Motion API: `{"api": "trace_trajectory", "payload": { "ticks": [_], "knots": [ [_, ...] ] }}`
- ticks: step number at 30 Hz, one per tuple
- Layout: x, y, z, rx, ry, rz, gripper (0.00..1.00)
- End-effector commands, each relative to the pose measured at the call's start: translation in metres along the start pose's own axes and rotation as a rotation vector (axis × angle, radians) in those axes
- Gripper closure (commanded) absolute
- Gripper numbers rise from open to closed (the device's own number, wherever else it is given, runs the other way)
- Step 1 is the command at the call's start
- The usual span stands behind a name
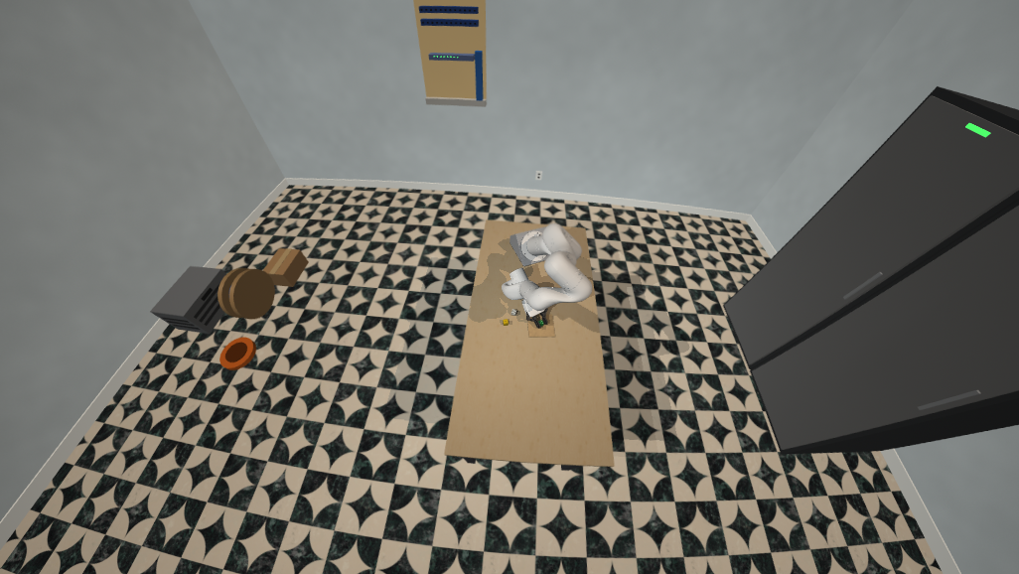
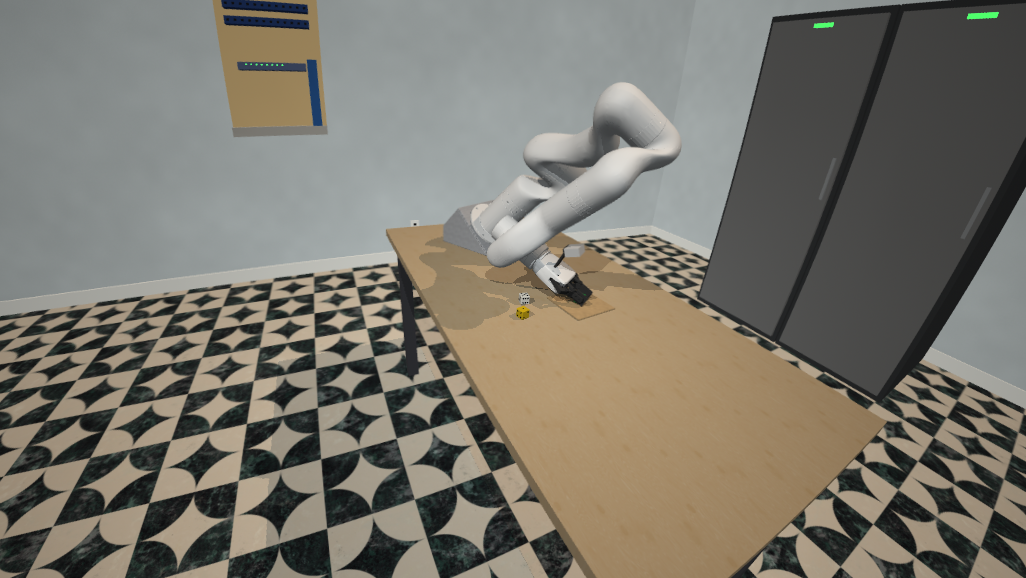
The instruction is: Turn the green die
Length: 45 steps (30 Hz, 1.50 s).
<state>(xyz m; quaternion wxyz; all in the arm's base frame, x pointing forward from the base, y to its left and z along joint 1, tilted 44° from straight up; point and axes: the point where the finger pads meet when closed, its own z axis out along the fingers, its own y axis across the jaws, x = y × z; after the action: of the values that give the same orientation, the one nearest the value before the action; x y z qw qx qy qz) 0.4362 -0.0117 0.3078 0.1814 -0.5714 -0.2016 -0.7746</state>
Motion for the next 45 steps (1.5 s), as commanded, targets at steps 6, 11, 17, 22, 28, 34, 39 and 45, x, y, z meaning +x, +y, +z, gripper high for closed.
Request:
{"api": "trace_trajectory", "payload": {
  "ticks": [6, 11, 17, 22, 28, 34, 39, 45],
  "knots": [
    [0.0, 0.0, 0.0, 0.0, 0.0, 0.0, 0.58],
    [0.0, 0.0, 0.0, 0.0, 0.0, 0.0, 0.58],
    [0.0, 0.0, 0.0, 0.0, 0.0, 0.0, 0.58],
    [0.0, 0.0, 0.0, 0.0, 0.0, 0.0, 0.58],
    [0.0, 0.0, 0.0, 0.0, 0.0, 0.0, 0.58],
    [0.0, 0.0, -0.001, 0.0, 0.0, 0.0, 0.58],
    [0.0, 0.0, -0.005, 0.0, 0.0, 0.0, 0.58],
    [0.0, 0.0, -0.026, 0.0, 0.0, 0.0, 0.58]
  ]
}}
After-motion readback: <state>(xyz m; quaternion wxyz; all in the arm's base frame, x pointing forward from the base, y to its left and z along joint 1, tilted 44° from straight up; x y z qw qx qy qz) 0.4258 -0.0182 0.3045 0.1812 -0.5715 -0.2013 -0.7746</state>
